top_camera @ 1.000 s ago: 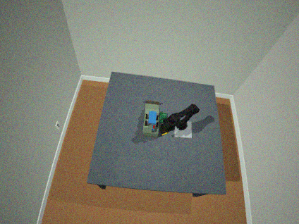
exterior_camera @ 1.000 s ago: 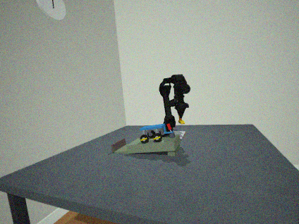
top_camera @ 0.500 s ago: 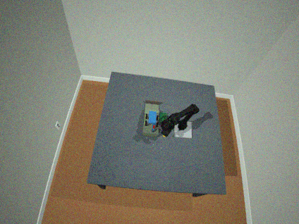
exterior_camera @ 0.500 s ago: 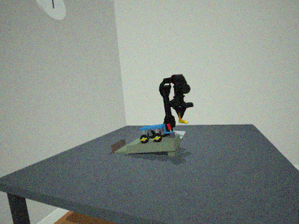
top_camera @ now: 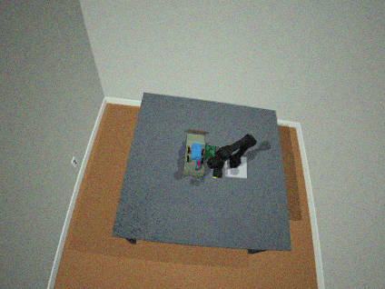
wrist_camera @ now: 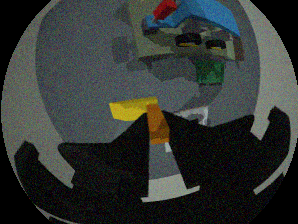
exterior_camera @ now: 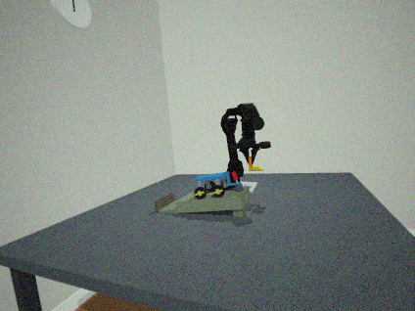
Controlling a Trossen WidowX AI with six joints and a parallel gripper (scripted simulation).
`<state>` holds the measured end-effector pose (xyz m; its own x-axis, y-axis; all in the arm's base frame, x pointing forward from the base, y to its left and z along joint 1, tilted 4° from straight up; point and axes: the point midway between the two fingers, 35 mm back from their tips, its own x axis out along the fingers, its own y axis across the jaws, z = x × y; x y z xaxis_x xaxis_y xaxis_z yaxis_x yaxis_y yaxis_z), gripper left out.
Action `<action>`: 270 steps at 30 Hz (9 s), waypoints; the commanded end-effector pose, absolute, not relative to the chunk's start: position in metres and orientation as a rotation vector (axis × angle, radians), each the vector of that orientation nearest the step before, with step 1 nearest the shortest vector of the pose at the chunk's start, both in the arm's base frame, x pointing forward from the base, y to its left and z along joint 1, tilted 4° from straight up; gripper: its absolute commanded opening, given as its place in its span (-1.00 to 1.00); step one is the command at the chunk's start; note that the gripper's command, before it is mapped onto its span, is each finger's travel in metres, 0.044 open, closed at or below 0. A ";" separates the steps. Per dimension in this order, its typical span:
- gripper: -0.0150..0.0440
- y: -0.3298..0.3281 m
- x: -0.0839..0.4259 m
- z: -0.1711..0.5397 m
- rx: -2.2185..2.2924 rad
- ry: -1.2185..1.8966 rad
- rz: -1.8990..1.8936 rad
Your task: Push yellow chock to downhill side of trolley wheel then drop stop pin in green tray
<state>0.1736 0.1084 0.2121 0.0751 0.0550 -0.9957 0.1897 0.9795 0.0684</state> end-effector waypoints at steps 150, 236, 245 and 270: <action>-0.49 -0.176 0.247 0.118 0.188 1.485 0.035; 0.15 -0.133 0.268 0.198 0.384 1.431 -0.201; 0.15 -0.094 0.284 0.207 0.696 1.405 -0.389; 0.15 0.021 0.296 0.234 1.527 1.341 -0.976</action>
<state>0.2970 0.0073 0.2289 0.1217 0.2983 -0.9467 0.9890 0.0442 0.1411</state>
